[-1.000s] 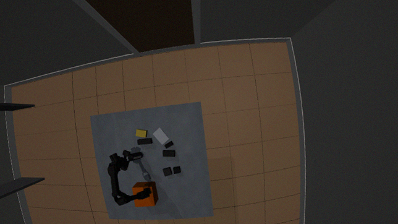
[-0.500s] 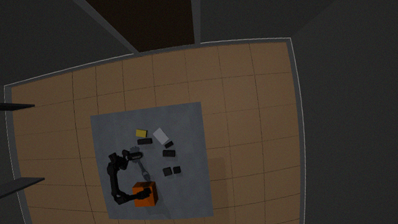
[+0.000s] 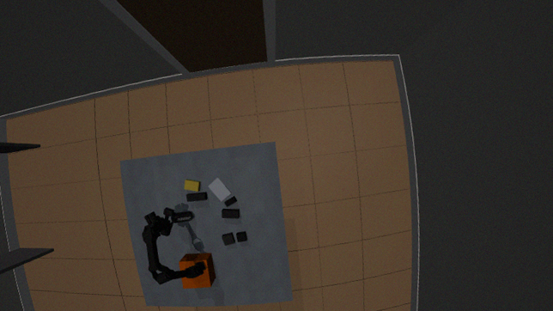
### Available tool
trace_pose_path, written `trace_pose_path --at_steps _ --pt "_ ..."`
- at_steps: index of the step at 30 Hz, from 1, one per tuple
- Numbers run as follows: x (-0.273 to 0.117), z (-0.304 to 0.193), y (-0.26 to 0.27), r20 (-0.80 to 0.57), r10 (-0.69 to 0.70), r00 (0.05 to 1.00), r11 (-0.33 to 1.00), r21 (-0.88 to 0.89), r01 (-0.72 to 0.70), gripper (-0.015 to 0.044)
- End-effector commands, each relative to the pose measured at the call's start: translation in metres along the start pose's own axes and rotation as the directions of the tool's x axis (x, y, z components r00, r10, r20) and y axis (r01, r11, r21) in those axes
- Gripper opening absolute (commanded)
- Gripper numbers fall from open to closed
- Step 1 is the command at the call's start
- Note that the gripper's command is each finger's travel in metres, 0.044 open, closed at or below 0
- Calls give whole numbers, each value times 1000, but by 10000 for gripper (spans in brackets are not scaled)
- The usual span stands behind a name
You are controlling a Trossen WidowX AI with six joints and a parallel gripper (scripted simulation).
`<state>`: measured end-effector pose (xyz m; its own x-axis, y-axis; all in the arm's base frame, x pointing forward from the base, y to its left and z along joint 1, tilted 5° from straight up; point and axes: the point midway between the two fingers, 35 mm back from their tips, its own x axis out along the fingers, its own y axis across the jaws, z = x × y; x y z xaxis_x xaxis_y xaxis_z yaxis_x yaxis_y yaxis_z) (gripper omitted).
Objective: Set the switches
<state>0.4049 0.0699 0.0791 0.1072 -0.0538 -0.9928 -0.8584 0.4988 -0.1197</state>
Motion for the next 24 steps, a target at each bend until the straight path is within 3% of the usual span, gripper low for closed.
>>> trace_pose_path --at_steps 1,24 --pt "10 2 1 -11 16 1000 1000 4 -16 337" --pt "20 17 1 -10 16 1000 1000 4 -16 338"
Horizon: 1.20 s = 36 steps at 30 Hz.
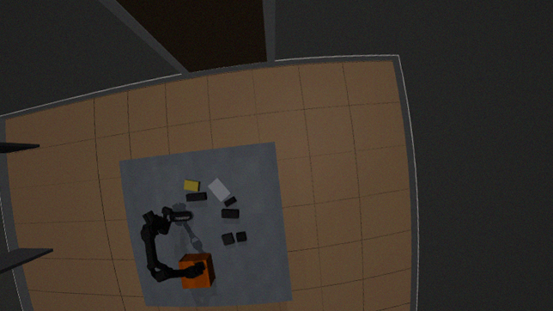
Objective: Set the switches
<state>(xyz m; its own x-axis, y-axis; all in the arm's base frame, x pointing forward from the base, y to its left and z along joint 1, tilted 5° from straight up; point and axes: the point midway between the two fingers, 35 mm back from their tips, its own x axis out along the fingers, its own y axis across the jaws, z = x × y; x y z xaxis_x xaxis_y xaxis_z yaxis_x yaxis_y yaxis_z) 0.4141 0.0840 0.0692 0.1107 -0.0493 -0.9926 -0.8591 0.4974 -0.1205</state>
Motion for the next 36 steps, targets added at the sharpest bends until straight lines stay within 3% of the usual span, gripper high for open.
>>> trace_pose_path --at_steps 1,36 --pt "11 1 1 -15 17 1000 1000 6 -17 338" --pt "31 20 1 -14 17 1000 1000 6 -17 338"
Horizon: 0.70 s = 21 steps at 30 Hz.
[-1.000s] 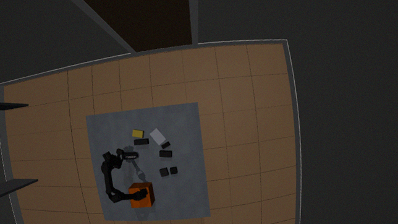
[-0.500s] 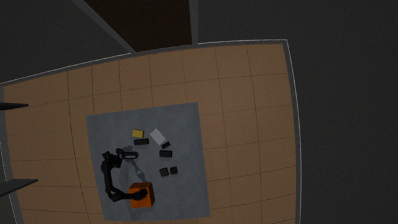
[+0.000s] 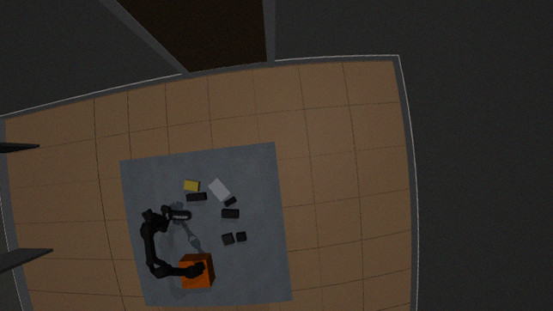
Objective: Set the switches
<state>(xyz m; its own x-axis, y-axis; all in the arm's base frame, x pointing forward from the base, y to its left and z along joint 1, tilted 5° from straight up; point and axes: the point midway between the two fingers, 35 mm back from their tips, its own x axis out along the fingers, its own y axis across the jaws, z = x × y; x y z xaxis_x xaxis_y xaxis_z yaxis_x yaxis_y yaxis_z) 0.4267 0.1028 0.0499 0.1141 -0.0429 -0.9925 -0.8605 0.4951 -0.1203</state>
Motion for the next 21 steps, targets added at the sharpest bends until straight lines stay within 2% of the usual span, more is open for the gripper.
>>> trace_pose_path --at_steps 1,21 --pt "12 -2 1 -21 17 1000 1000 9 -17 338" --pt "25 7 1 -20 17 1000 1000 9 -17 338"
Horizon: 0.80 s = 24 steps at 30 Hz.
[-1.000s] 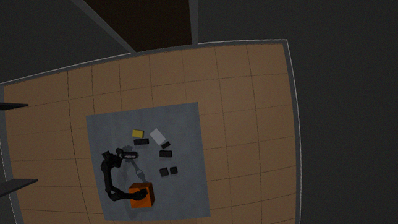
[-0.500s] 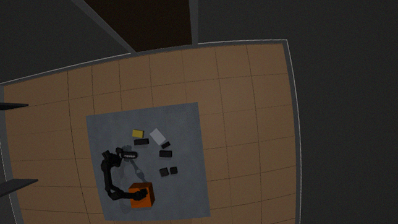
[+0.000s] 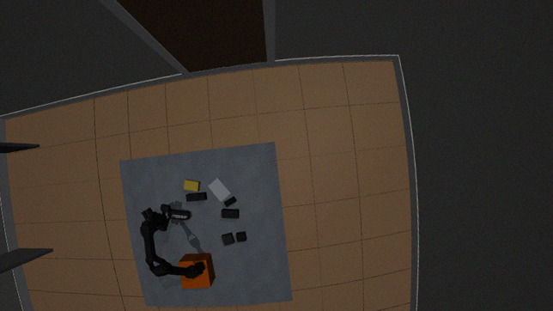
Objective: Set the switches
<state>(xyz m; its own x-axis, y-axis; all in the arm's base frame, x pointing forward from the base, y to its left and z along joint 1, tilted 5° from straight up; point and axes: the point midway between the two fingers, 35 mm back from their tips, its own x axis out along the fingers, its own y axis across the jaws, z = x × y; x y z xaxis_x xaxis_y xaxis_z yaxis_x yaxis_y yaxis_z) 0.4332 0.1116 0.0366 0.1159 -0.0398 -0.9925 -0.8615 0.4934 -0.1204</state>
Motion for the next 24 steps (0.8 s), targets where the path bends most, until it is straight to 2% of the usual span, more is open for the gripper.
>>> trace_pose_path --at_steps 1,24 --pt "12 -3 0 -24 17 1000 1000 11 -17 338" --pt "29 4 1 -23 17 1000 1000 11 -17 338"
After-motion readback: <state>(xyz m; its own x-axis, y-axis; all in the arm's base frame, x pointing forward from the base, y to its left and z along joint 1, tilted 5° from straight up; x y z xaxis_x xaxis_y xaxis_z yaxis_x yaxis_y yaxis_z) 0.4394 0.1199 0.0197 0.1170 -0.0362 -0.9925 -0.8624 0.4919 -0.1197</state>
